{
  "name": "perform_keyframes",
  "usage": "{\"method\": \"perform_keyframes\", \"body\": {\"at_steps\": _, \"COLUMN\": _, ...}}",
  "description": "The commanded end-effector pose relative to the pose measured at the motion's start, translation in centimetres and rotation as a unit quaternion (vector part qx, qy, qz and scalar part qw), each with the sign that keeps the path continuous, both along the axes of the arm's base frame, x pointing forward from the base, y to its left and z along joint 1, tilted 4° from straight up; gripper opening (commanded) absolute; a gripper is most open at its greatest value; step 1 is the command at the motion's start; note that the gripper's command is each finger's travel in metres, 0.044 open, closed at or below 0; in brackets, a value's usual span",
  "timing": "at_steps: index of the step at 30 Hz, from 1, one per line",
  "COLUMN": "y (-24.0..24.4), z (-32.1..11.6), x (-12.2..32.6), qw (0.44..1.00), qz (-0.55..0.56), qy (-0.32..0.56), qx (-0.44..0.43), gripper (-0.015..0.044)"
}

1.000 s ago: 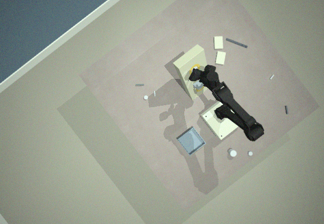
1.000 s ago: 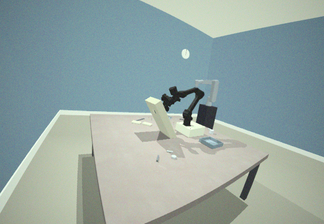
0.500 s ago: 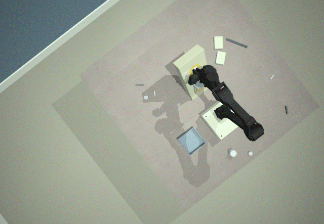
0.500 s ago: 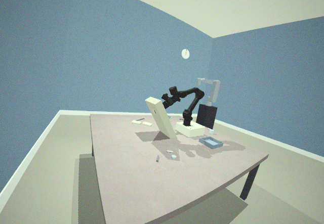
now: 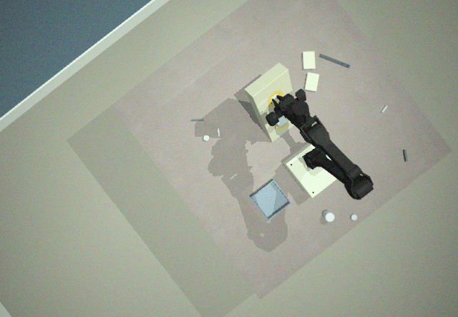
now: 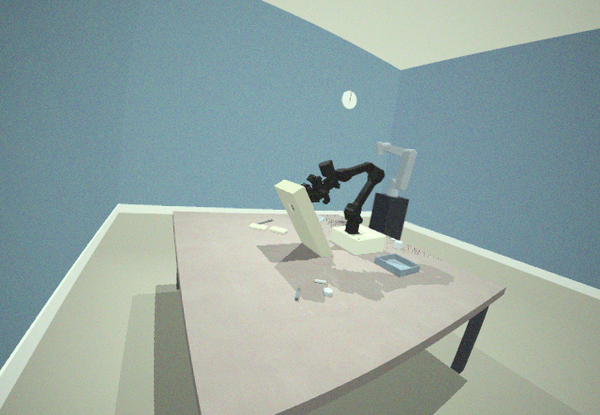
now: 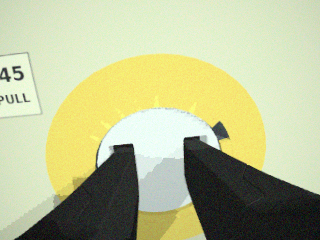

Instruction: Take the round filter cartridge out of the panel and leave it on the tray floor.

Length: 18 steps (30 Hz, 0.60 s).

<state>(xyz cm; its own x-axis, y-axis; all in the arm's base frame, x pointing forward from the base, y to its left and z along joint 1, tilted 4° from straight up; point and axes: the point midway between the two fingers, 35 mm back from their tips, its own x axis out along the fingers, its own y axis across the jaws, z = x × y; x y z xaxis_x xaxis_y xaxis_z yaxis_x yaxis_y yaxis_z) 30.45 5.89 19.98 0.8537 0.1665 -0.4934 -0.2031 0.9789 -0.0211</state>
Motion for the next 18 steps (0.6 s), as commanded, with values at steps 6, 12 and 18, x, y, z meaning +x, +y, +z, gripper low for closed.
{"method": "perform_keyframes", "body": {"at_steps": 6, "y": 0.03, "z": -0.29, "x": 0.25, "qw": 0.985, "qz": 0.085, "qy": -0.026, "qx": -0.147, "gripper": 0.0}}
{"method": "perform_keyframes", "body": {"at_steps": 12, "y": 0.03, "z": -0.28, "x": 0.23, "qw": 0.962, "qz": 0.135, "qy": -0.042, "qx": -0.234, "gripper": 0.0}}
{"method": "perform_keyframes", "body": {"at_steps": 18, "y": 0.03, "z": -0.28, "x": 0.25, "qw": 0.956, "qz": 0.145, "qy": -0.046, "qx": -0.252, "gripper": 0.0}}
